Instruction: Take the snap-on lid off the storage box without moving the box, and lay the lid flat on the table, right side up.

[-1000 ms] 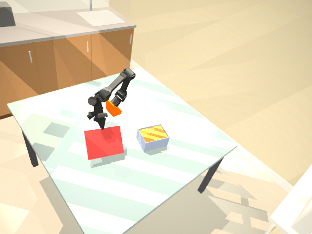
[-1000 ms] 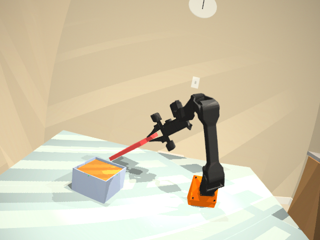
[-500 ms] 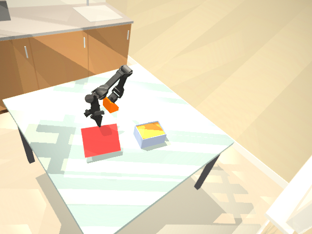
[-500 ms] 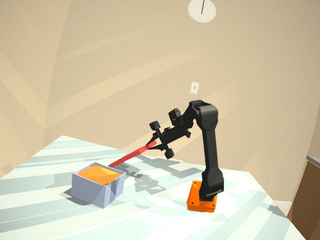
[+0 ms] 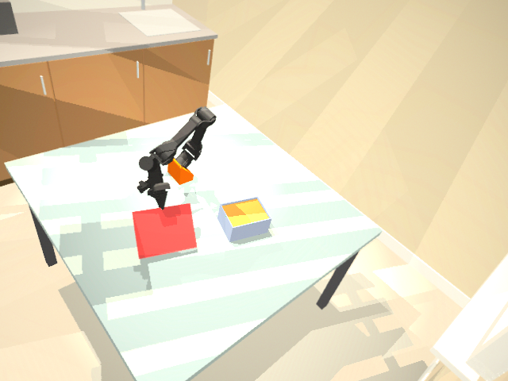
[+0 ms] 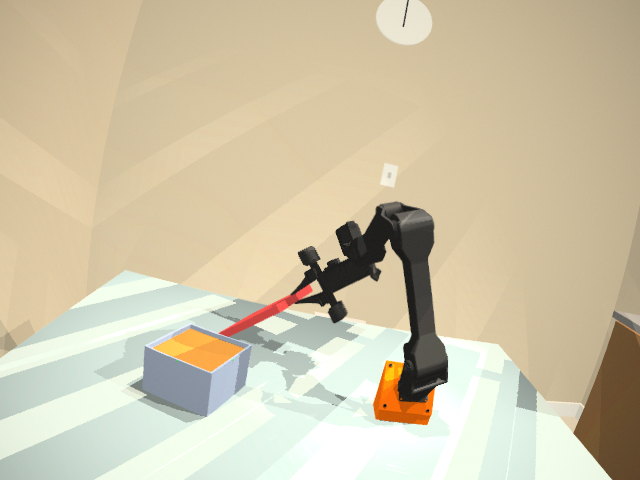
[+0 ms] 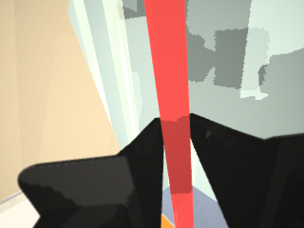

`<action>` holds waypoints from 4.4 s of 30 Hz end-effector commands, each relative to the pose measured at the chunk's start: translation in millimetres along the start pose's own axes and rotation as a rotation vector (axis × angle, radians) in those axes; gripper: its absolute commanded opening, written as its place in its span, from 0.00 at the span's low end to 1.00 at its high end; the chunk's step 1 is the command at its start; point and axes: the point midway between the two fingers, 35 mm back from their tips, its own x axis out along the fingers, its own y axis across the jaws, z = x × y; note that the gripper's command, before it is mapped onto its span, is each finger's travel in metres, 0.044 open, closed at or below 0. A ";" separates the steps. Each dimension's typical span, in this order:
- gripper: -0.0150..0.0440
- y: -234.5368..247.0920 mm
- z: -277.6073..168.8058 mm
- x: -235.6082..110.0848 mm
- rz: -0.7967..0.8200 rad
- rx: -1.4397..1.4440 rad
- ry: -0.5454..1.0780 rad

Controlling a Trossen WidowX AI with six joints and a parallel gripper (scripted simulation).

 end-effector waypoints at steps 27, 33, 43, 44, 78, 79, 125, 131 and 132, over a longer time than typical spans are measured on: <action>0.25 -18.6 -1.3 15.8 0.003 0.003 0.006; 0.25 -22.2 -1.4 18.9 0.003 0.003 0.006; 0.25 -28.4 -1.6 24.2 0.003 0.003 0.007; 0.25 -29.0 -1.6 24.7 0.003 0.003 0.007; 0.25 -50.0 -2.2 42.4 0.004 0.003 0.008; 0.25 -50.6 -2.2 43.0 0.004 0.003 0.008; 0.90 -63.0 0.1 47.1 0.004 0.004 0.008; 1.00 -71.1 0.4 37.7 0.003 0.004 0.007; 1.00 -72.4 0.4 36.2 0.003 0.004 0.007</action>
